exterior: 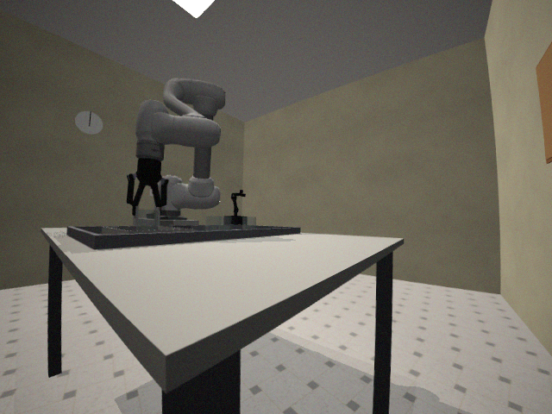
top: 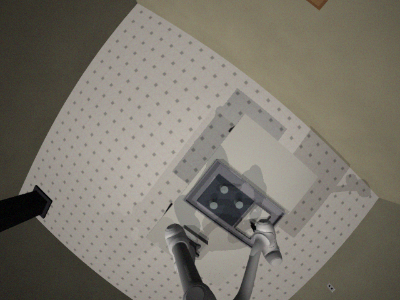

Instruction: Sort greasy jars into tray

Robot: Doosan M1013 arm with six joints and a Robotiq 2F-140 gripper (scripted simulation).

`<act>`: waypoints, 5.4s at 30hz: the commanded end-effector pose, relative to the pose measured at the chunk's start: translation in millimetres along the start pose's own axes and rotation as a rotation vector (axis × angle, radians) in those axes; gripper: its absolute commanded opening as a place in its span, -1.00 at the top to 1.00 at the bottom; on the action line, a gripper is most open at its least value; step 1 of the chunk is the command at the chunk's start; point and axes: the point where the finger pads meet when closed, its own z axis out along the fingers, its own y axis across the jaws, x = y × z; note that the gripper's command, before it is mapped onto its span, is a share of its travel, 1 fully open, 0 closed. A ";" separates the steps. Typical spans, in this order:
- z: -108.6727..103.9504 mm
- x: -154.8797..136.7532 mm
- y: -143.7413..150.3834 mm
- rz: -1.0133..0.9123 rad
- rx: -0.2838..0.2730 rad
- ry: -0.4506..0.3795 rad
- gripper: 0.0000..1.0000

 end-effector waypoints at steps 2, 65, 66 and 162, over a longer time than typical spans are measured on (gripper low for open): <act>4.8 0.0 0.0 0.000 0.000 0.000 1.00; -97.0 0.0 0.0 0.000 0.000 0.000 -1.00; -100.9 0.0 0.0 0.000 0.000 0.000 -1.00; -31.2 -87.3 419.3 0.000 0.000 0.000 -1.00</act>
